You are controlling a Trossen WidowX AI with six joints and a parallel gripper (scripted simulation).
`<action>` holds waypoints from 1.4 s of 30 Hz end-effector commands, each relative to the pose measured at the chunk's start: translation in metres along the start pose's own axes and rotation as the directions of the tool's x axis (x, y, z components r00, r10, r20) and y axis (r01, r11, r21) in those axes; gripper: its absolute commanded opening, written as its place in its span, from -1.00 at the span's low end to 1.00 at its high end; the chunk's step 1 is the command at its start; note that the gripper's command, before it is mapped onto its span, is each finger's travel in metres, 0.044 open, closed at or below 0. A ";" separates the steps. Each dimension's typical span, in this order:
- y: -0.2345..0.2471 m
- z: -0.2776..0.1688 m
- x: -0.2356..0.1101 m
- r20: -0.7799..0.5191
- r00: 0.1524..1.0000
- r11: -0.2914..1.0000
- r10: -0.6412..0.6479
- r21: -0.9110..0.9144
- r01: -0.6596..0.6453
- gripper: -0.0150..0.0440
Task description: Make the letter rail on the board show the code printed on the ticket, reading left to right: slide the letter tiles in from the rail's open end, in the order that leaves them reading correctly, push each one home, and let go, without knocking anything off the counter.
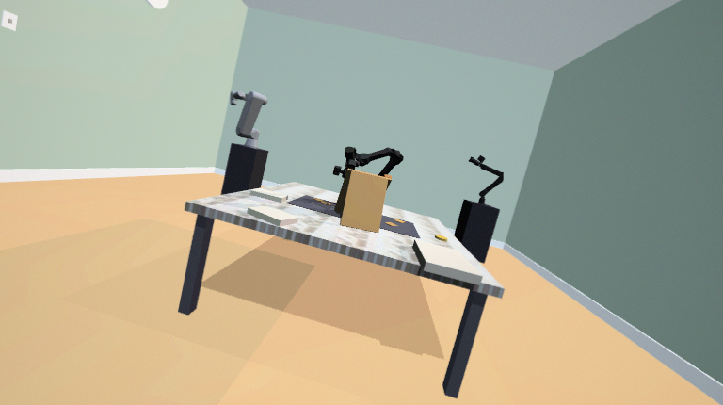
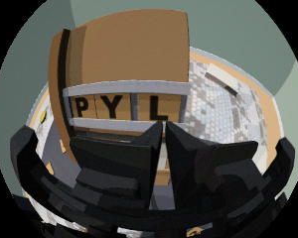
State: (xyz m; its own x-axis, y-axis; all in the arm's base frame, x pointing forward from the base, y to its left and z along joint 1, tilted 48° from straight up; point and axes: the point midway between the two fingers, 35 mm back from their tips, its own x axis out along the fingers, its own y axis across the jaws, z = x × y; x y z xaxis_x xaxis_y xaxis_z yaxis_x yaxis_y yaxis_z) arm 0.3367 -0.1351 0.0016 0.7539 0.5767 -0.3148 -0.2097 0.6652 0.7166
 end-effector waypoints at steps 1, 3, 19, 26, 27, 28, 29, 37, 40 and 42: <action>0.000 0.000 0.000 0.000 1.000 1.000 0.000 0.000 0.000 -0.49; 0.000 0.000 0.000 0.000 1.000 1.000 0.000 0.000 0.000 -0.49; -0.044 0.023 0.024 -0.401 0.914 0.998 -0.067 -0.010 0.069 -0.49; -0.033 0.027 0.021 -0.618 0.786 1.000 -0.011 -0.014 0.002 -0.49; -0.031 0.027 0.020 -0.632 0.775 1.000 -0.004 -0.013 -0.005 -0.49; -0.031 0.027 0.020 -0.637 0.771 1.000 -0.002 -0.013 -0.008 -0.49; -0.031 0.027 0.020 -0.637 0.771 1.000 -0.002 -0.013 -0.008 -0.49; -0.030 0.028 0.021 -0.637 0.771 1.000 -0.002 -0.013 -0.008 -0.49; -0.030 0.029 0.022 -0.637 0.771 1.000 -0.002 -0.013 -0.008 -0.49; -0.030 0.029 0.024 -0.637 0.771 1.000 -0.002 -0.013 -0.008 -0.49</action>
State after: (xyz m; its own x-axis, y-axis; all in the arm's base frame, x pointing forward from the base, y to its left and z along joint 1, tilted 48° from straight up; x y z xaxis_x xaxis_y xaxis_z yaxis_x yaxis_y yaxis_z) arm 0.3772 -0.1562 -0.0074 0.1910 0.7456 -0.6384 -0.2231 0.6663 0.7115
